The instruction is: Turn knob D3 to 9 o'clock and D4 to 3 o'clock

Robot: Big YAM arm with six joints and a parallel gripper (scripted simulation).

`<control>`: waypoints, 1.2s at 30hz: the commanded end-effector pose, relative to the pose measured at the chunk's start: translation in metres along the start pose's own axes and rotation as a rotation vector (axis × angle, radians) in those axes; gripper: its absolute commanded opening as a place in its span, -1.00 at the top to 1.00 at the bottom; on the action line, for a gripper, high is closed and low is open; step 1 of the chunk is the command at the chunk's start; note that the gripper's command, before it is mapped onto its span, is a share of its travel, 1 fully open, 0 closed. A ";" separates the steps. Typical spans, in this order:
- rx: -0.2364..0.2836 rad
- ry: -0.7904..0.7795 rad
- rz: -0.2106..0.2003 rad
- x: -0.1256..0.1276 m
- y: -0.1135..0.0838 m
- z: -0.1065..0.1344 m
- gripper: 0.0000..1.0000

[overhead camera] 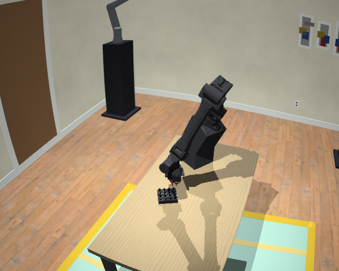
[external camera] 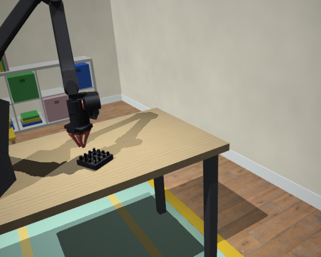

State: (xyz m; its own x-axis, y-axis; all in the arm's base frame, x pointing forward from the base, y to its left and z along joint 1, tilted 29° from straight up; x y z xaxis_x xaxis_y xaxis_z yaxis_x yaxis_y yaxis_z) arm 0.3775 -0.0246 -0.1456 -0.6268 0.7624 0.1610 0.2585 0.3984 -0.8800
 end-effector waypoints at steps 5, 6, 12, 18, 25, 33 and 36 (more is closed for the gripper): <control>-0.020 0.167 0.028 -0.008 -0.027 -0.005 0.63; -0.019 0.136 0.019 -0.003 -0.022 -0.015 0.63; -0.018 0.160 0.024 -0.008 -0.022 -0.007 0.63; -0.018 0.160 0.024 -0.008 -0.022 -0.007 0.63; -0.018 0.158 0.024 -0.008 -0.022 -0.007 0.63; -0.018 0.158 0.024 -0.008 -0.022 -0.007 0.63; -0.018 0.158 0.024 -0.008 -0.022 -0.007 0.63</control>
Point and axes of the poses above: the point where the finger pads meet when closed, its own y axis out along the fingers, its own x axis across the jaws, z = x × y, the point moved 3 cm from there along -y, back along the fingers, and after that the axes turned 9 degrees about -y, right-handed, at the moved point
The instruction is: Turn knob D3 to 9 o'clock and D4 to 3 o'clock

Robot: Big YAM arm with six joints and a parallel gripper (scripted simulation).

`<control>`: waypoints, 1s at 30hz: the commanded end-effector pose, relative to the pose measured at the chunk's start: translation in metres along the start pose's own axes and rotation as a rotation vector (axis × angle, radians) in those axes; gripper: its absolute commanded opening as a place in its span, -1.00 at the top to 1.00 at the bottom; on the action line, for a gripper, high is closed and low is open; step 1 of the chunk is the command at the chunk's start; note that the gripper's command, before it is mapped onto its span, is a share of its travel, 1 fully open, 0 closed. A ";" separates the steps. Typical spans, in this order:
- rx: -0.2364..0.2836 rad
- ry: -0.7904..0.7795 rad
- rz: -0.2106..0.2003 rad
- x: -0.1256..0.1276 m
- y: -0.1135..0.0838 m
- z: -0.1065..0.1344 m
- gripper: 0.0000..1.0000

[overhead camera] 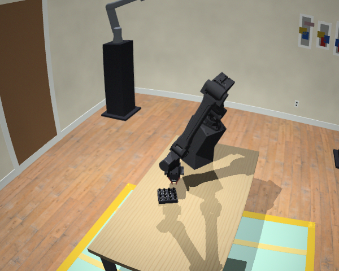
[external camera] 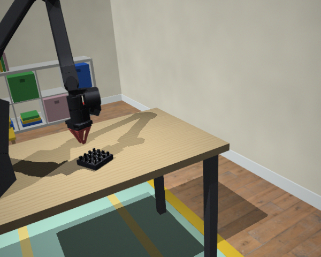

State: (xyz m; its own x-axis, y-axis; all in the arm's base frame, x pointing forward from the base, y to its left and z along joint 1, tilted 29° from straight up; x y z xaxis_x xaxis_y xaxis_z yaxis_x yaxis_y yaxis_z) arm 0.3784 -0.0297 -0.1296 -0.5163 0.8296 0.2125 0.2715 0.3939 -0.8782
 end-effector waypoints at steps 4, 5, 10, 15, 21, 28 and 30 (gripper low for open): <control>-0.010 0.019 0.013 -0.006 -0.006 -0.002 0.63; -0.010 0.019 0.013 -0.006 -0.006 -0.002 0.63; -0.007 0.019 0.010 -0.005 -0.002 -0.001 0.63; -0.007 0.004 0.007 -0.003 0.005 -0.004 0.63; -0.027 0.011 0.029 -0.011 -0.002 -0.009 0.63; -0.008 0.004 0.008 -0.003 0.015 -0.004 0.63; -0.008 0.010 0.010 -0.005 0.017 -0.003 0.63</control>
Point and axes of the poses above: the point where the finger pads meet when closed, its own y axis out along the fingers, its own x axis across the jaws, z = x × y, the point moved 3 cm from there along -y, back along the fingers, and after that the axes turned 9 degrees about -y, right-handed, at the moved point
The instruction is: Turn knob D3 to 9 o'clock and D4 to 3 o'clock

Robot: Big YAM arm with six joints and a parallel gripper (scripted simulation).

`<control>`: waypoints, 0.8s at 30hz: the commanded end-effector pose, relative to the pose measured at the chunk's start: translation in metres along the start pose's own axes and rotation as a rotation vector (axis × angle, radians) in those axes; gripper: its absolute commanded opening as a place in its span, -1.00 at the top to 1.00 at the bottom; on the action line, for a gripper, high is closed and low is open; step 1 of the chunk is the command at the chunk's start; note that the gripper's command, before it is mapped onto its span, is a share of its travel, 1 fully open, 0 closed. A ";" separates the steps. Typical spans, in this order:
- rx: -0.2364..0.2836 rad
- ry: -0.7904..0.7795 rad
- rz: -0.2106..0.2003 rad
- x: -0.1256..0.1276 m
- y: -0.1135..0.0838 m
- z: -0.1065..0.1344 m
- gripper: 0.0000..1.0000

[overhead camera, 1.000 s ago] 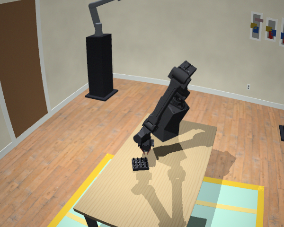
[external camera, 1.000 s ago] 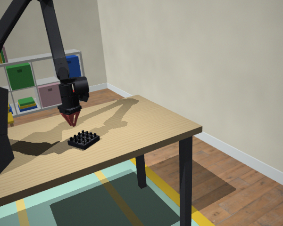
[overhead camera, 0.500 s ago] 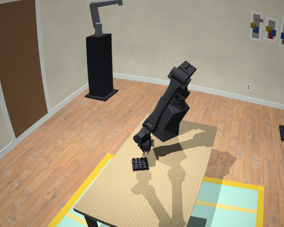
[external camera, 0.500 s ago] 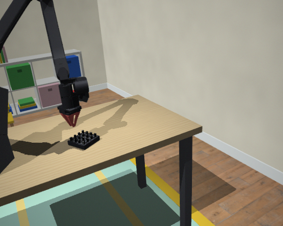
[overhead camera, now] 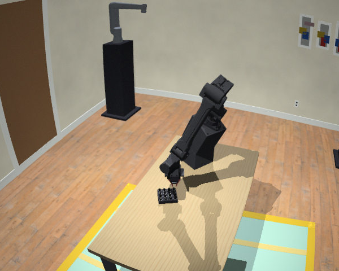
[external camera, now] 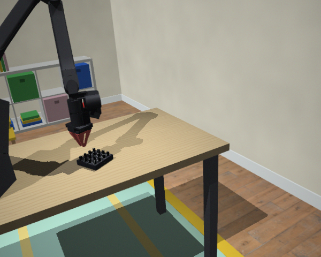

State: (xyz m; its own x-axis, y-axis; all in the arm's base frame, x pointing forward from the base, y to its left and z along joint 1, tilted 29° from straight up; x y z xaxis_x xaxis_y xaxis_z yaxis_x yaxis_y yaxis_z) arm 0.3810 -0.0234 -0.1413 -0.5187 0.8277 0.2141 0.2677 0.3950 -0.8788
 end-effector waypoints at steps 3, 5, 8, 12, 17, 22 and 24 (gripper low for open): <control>-0.009 0.002 0.007 -0.002 0.009 -0.005 0.63; -0.009 0.003 0.007 -0.002 0.012 -0.005 0.63; -0.026 0.023 0.030 -0.014 0.004 -0.005 0.63; -0.008 0.003 0.007 -0.002 0.018 -0.005 0.63; -0.011 0.015 0.013 -0.006 0.022 -0.003 0.63; -0.013 0.004 0.012 -0.003 0.027 -0.007 0.63; -0.013 0.004 0.012 -0.003 0.027 -0.007 0.63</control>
Point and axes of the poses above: the point where the finger pads meet when closed, its own y axis out along the fingers, its own x axis across the jaws, z = x × y, the point moved 3 cm from there along -y, back along the fingers, and after that the axes turned 9 degrees about -y, right-handed, at the moved point
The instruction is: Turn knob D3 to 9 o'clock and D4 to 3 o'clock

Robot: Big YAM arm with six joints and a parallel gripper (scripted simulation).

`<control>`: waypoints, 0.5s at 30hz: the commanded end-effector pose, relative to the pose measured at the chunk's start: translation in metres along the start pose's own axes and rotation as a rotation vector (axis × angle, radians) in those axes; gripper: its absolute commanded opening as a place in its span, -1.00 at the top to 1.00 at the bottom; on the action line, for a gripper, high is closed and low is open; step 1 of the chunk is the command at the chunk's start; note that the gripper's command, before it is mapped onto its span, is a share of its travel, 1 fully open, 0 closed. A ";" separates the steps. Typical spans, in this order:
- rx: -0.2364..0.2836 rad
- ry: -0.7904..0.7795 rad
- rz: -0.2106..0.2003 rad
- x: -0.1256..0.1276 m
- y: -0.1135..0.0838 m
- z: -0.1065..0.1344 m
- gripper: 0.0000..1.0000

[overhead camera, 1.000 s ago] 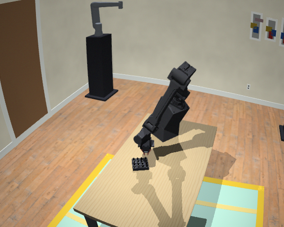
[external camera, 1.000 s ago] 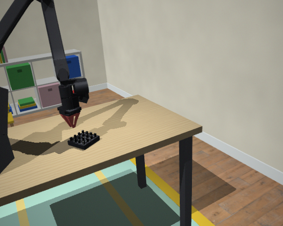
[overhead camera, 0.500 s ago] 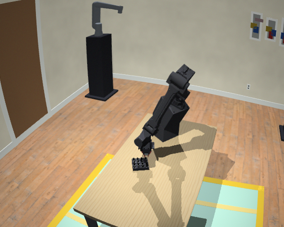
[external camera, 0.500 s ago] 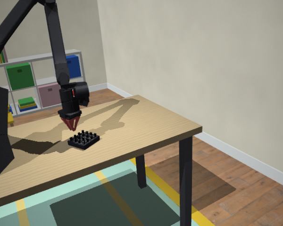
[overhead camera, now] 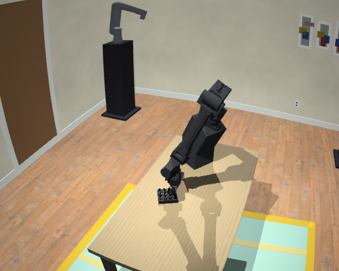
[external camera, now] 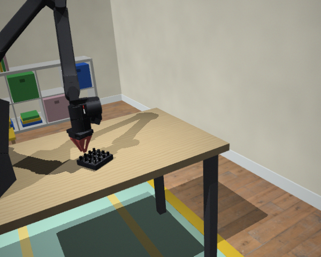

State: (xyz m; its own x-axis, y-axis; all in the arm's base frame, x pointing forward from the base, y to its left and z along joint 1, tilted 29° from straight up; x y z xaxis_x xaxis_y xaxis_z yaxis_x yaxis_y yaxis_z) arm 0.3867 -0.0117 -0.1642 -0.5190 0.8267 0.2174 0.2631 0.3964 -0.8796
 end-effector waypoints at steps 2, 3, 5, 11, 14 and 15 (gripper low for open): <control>-0.020 0.025 0.024 -0.013 -0.001 -0.002 0.63; -0.017 0.022 0.019 -0.010 0.001 -0.002 0.63; -0.014 0.016 0.016 -0.008 0.003 -0.003 0.63; -0.018 0.006 0.017 -0.006 0.004 -0.008 0.63; -0.013 0.012 0.014 -0.006 0.004 -0.005 0.63; -0.013 0.011 0.014 -0.006 0.004 -0.005 0.63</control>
State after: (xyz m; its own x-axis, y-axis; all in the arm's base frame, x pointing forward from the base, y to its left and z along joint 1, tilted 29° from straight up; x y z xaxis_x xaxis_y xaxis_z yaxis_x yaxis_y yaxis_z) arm 0.3898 -0.0121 -0.1666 -0.5135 0.8308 0.2149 0.2697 0.3940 -0.8786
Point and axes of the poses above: the point where the finger pads meet when closed, its own y axis out along the fingers, its own x axis across the jaws, z = x × y, the point moved 3 cm from there along -y, back along the fingers, and after that the axes turned 9 degrees about -y, right-handed, at the moved point
